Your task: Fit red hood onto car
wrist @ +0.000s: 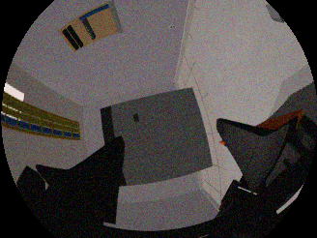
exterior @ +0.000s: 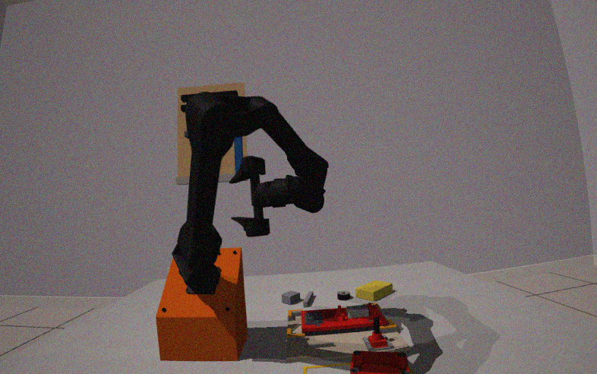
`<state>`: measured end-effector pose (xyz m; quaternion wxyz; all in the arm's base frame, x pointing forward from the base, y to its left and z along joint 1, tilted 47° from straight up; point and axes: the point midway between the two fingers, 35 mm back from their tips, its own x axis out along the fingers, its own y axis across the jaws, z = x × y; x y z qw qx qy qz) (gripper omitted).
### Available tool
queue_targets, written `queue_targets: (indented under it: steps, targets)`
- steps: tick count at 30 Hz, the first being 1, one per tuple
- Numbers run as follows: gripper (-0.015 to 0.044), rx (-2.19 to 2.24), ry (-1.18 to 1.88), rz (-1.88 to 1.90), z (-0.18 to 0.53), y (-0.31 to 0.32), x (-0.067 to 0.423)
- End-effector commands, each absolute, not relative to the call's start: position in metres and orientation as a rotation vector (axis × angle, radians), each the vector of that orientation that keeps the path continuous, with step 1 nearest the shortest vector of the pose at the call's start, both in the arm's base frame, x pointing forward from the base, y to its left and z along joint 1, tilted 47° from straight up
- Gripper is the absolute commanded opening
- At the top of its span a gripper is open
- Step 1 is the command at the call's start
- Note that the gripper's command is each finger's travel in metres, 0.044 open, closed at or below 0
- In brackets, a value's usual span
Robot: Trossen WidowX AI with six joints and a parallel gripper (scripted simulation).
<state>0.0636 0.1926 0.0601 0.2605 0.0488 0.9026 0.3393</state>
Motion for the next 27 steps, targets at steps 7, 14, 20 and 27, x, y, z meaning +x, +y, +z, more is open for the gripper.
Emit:
queue_targets:
  steps: [7,14,20,27]
  targets:
    - [0.044,-0.167,2.233,0.614,0.024,0.148,0.135]
    - [0.044,-0.302,2.061,0.346,0.012,0.109,0.191]
    - [0.044,-0.382,1.893,0.078,0.011,0.068,0.239]
    - [0.044,-0.433,1.678,-0.234,0.028,0.013,0.291]
